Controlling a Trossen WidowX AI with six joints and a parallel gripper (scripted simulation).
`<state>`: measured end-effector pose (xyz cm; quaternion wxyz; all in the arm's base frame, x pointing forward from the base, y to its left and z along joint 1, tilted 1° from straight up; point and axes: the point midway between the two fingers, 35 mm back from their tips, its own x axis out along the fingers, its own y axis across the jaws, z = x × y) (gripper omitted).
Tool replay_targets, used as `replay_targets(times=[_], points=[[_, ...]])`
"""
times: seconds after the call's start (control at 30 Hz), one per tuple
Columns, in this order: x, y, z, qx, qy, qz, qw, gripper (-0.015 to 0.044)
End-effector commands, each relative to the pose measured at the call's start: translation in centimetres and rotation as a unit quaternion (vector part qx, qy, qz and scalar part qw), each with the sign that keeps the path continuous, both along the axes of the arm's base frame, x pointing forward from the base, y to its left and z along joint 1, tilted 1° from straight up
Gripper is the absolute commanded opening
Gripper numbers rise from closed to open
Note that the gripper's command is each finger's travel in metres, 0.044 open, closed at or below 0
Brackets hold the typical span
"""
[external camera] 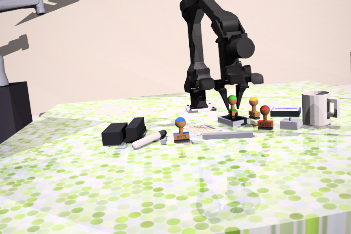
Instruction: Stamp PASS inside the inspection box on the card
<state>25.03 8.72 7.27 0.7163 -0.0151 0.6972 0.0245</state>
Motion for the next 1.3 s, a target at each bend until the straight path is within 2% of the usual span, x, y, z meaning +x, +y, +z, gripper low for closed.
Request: replay_targets(times=[0.0, 1.27], points=[[0.0, 0.0, 0.3, 0.000, -0.001, 0.000, 1.000, 0.0000], [0.6, -0.9, 5.3, 0.000, -0.001, 0.002, 1.000, 0.0000]])
